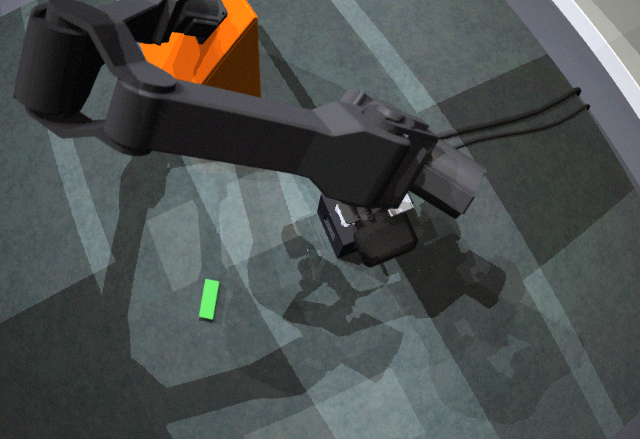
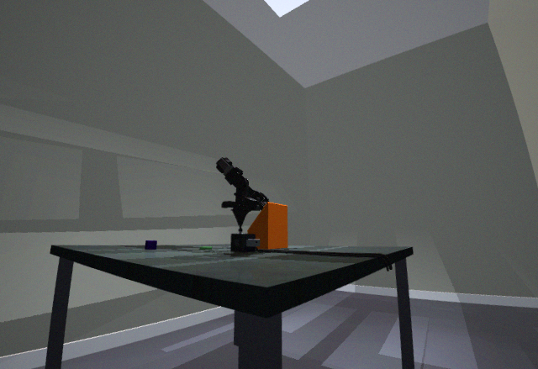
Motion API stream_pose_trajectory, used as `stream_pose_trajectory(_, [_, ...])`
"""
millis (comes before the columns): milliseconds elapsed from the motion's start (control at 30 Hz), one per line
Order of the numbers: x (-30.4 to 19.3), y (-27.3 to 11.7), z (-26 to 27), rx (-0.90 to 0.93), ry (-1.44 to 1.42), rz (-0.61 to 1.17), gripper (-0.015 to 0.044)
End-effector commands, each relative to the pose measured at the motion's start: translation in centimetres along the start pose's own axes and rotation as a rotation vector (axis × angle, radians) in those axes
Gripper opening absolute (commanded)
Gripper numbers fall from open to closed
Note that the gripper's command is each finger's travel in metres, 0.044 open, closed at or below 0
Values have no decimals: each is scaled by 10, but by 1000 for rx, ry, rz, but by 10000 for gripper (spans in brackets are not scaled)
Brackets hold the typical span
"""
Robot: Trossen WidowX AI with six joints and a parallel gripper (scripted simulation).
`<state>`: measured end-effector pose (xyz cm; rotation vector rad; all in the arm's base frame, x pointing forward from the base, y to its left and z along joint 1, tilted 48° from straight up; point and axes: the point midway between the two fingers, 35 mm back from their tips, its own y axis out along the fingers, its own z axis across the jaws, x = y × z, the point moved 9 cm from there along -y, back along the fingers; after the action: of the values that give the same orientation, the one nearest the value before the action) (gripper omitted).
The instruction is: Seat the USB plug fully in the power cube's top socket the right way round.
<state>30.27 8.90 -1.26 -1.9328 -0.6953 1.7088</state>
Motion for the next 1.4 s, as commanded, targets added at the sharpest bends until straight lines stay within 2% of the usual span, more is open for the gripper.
stream_pose_trajectory(0, [0,1,0,-2,-8,5,0])
stream_pose_trajectory(1367, [0,6,0,-2,-8,5,0])
